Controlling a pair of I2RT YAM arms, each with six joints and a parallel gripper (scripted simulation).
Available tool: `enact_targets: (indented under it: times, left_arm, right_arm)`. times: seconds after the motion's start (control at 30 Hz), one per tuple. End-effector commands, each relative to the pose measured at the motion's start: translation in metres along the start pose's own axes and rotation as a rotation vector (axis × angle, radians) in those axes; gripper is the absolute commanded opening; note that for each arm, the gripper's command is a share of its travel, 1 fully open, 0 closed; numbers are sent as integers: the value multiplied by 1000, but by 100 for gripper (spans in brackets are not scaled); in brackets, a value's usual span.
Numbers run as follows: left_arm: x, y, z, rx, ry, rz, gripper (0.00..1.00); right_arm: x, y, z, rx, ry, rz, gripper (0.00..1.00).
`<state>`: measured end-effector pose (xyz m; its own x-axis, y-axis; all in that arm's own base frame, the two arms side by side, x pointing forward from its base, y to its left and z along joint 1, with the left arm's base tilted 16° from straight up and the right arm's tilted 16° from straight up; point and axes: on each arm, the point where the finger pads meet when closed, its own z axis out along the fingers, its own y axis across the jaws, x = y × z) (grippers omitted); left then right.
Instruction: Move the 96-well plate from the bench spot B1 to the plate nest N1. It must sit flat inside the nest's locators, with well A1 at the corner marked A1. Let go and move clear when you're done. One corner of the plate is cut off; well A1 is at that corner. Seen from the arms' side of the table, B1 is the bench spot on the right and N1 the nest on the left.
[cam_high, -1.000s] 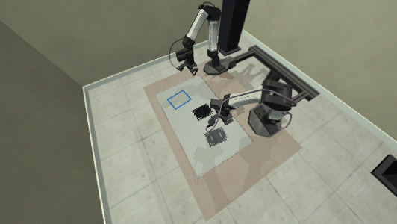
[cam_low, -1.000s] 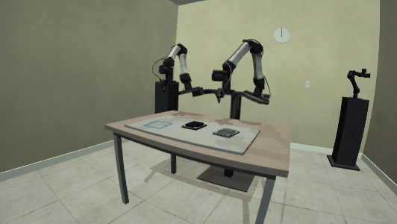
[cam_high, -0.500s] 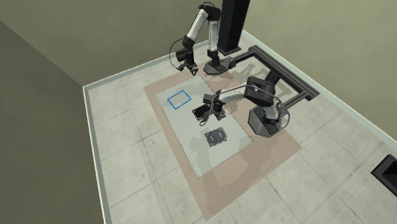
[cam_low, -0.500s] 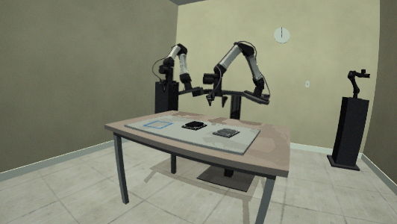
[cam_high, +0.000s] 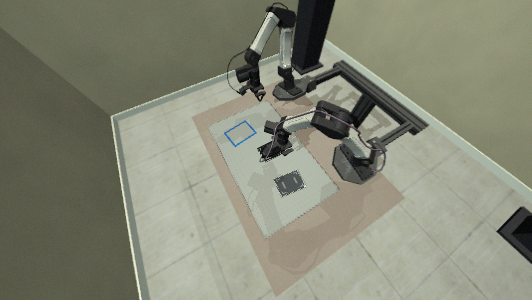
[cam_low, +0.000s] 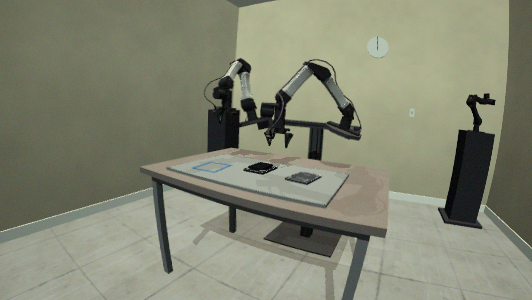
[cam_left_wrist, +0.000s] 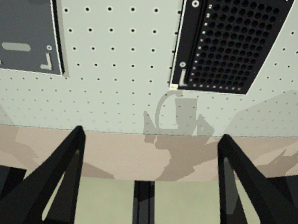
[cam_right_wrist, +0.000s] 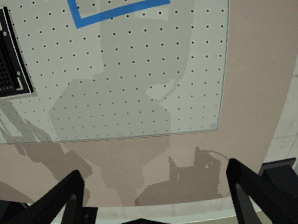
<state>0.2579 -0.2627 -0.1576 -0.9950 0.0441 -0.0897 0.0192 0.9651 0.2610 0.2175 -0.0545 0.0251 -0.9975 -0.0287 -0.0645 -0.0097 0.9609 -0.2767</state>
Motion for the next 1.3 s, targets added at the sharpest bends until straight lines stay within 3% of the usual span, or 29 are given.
enact_targets:
  times: [0.0,0.63,1.27]
  left_arm:
    - [7,-16,11,-19,29,5,100]
    - [-3,-90,47,-22,29,6,100]
    - [-10,-85,49,-26,31,-10,100]
  right_arm:
    - [-12,-1,-9,-11,-40,6,100]
    - [-12,-1,-9,-11,-40,6,100]
    - [-12,-1,-9,-11,-40,6,100]
